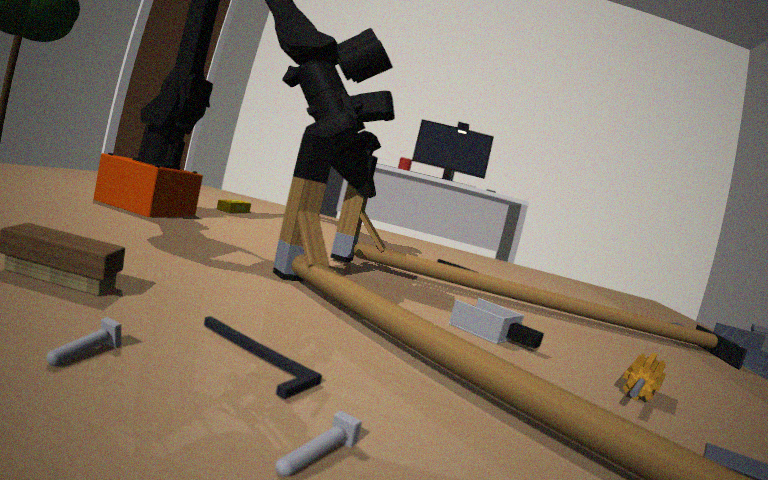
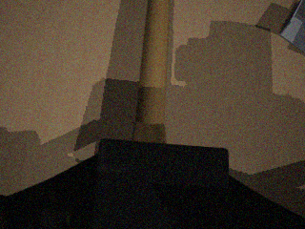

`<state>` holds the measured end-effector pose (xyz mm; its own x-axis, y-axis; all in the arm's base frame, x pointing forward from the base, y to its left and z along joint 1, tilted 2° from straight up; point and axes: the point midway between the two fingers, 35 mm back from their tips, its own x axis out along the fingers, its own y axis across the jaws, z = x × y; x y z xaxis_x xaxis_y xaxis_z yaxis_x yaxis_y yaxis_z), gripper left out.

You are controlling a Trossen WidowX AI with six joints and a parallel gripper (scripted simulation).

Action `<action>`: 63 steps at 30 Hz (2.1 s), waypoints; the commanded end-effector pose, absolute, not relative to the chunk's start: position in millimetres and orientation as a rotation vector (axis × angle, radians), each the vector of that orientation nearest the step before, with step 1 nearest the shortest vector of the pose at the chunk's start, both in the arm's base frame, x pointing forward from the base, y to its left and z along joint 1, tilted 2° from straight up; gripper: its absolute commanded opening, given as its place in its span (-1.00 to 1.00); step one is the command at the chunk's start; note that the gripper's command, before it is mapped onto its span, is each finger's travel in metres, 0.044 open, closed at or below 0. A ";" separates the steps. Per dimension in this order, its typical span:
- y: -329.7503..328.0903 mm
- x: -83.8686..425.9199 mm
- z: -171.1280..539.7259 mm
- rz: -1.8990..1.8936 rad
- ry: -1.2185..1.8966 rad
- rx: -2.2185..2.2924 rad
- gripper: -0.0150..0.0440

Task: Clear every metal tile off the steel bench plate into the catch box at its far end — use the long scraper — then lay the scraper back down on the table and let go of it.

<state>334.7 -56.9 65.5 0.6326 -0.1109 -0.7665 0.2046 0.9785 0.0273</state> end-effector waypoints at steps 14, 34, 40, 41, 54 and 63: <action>-57.2 331.5 64.8 -0.184 0.869 0.118 -0.49; -58.3 330.4 62.0 -0.181 0.874 0.118 0.40; -58.3 330.4 62.4 -0.181 0.874 0.118 0.93; -58.4 330.4 63.8 -0.181 0.874 0.118 1.00; -58.1 327.0 98.7 -0.179 0.872 0.118 1.00; -57.3 320.8 123.7 -0.178 0.872 0.118 1.00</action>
<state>322.7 -57.9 111.3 0.6242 -0.1090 -0.7736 0.2078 0.9777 0.0299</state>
